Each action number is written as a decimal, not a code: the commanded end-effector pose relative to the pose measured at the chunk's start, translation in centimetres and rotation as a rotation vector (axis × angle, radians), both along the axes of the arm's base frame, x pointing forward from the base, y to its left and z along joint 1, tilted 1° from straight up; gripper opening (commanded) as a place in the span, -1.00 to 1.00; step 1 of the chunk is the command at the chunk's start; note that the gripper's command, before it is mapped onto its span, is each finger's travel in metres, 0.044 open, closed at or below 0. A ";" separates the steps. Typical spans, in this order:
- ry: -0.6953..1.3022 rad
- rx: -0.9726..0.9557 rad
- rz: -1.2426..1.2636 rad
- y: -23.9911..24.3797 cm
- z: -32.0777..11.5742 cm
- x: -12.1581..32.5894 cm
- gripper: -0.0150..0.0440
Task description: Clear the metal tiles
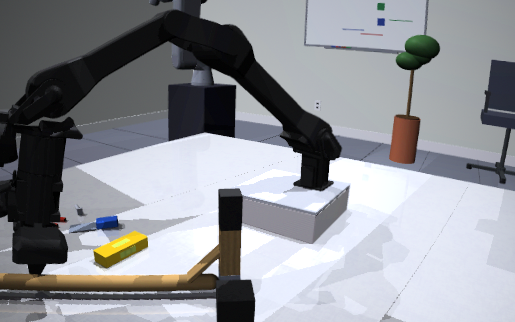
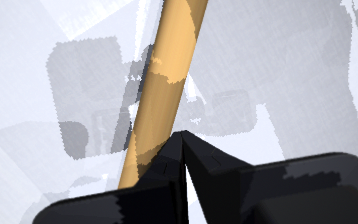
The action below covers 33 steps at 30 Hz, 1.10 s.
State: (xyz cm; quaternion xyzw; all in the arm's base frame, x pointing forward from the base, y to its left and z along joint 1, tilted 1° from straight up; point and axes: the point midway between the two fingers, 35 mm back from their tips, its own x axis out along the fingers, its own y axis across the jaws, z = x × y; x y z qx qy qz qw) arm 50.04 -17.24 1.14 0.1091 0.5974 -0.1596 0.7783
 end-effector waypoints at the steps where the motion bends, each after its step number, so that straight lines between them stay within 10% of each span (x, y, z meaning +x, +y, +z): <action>1: 0.008 0.003 -0.002 0.5 -0.4 0.4 -0.49; 33: 0.006 0.005 -0.002 2.8 -0.4 2.6 -0.49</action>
